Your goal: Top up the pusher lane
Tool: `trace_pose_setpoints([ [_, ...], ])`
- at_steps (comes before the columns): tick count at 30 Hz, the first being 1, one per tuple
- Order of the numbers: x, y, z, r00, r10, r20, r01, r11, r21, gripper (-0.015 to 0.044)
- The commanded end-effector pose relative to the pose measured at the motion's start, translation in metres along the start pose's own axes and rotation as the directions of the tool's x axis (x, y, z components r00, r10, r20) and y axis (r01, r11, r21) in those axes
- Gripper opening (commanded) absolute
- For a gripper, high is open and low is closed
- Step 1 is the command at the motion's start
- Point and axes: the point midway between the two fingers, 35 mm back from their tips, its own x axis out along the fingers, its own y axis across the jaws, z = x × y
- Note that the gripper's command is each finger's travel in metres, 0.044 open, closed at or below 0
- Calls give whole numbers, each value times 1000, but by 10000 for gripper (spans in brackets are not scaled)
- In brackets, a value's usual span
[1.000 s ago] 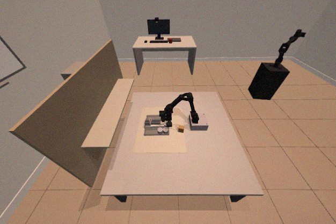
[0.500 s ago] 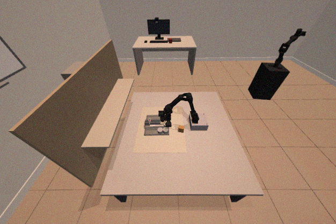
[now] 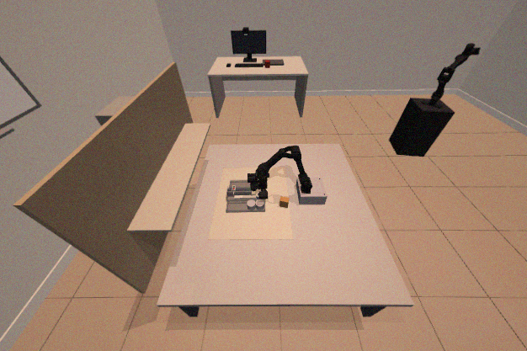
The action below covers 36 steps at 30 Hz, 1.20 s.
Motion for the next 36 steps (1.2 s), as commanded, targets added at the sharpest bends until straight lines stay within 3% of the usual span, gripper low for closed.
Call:
trace_pose_setpoints([
  [1,-3,0,11,1000,0,27,0,1000,-4,0],
  [36,-8,0,21,1000,0,28,0,1000,-4,0],
])
